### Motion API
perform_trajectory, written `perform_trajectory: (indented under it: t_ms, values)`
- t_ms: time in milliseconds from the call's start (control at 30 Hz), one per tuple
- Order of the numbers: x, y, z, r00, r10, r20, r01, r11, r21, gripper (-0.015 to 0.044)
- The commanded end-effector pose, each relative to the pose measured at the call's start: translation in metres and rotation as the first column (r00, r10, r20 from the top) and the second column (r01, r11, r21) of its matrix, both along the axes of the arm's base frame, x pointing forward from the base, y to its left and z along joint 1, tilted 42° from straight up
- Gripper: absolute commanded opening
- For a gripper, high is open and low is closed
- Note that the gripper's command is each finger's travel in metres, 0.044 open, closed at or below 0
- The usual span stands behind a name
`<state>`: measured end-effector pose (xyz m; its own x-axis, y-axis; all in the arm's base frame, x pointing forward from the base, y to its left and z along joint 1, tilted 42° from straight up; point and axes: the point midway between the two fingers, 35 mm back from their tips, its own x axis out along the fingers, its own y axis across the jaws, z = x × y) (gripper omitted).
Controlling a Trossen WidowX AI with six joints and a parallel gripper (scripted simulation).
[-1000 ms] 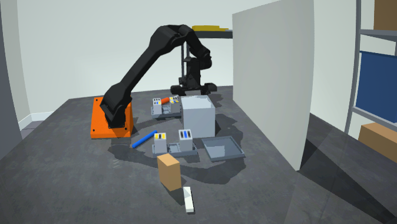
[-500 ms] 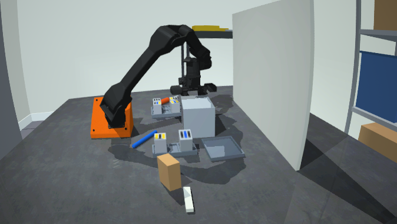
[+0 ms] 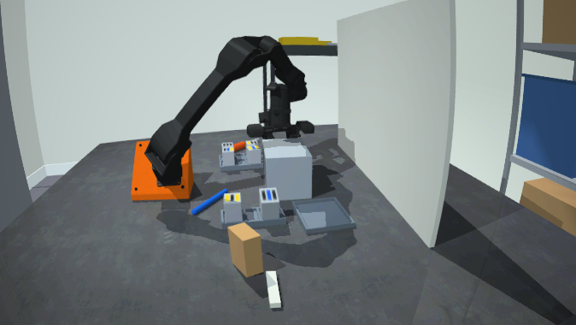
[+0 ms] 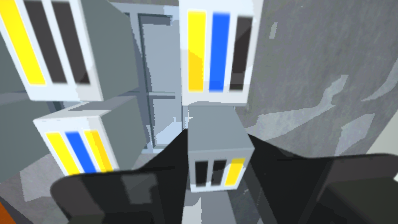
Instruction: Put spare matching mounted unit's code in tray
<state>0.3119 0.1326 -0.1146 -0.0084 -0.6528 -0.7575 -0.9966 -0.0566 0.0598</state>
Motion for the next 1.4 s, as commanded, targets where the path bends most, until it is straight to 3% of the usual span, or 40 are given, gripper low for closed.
perform_trajectory:
  t_ms: [0, 500, 933, 1367]
  values:
    - [0.001, 0.0, 0.0, 1.0, 0.002, 0.005, -0.002, 1.0, -0.001, 0.0]
    - [0.001, 0.051, 0.059, 1.0, 0.008, 0.0, -0.008, 1.0, -0.003, 0.0]
    - [-0.001, 0.05, 0.058, 1.0, 0.013, -0.008, -0.013, 1.0, -0.012, 0.0]
    - [-0.003, 0.078, 0.081, 1.0, 0.008, -0.001, -0.008, 1.0, -0.002, 0.0]
